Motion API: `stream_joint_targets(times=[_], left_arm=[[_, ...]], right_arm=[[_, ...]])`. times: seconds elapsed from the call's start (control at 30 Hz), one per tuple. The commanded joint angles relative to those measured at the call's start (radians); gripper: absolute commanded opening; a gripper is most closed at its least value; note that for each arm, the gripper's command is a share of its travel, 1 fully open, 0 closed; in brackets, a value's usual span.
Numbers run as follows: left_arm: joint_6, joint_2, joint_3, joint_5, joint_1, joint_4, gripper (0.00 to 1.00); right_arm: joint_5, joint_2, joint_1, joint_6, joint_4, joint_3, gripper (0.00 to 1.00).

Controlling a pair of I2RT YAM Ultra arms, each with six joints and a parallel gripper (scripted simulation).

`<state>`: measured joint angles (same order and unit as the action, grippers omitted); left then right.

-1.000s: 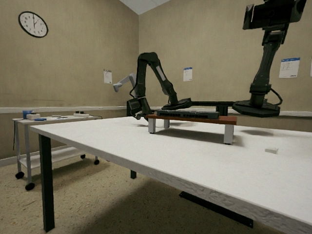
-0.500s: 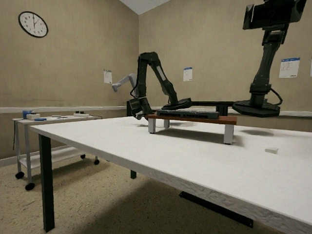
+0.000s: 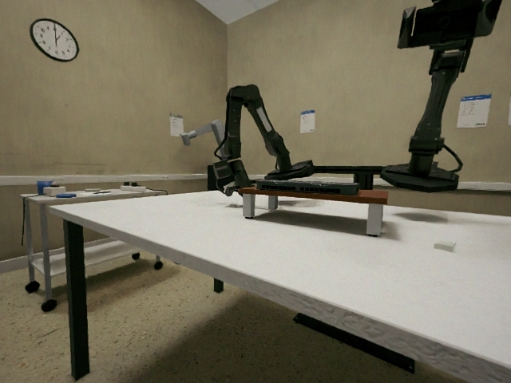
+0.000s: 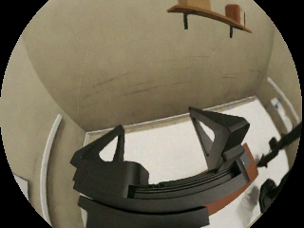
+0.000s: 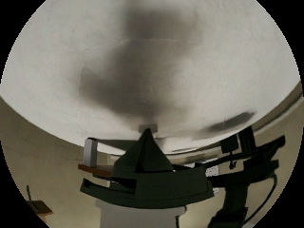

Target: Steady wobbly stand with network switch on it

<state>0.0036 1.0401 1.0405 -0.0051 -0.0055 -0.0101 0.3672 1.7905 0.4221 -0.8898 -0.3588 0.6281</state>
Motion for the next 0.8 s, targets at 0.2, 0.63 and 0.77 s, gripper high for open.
stream_joint_targets(times=[0.2, 0.63, 0.77], left_arm=[[0.005, -0.012, 0.037, -0.003, -0.007, -0.02, 1.0], [0.005, -0.012, 0.037, -0.003, -0.007, -0.02, 1.0], [0.005, -0.012, 0.037, -0.003, -0.007, -0.02, 1.0]], right_arm=[[-0.011, -0.024, -0.03, -0.027, 0.045, -0.047, 0.0], [-0.014, -0.018, -0.051, -0.049, 0.063, -0.059, 0.0], [-0.015, -0.012, -0.057, -0.056, 0.069, -0.065, 0.0]])
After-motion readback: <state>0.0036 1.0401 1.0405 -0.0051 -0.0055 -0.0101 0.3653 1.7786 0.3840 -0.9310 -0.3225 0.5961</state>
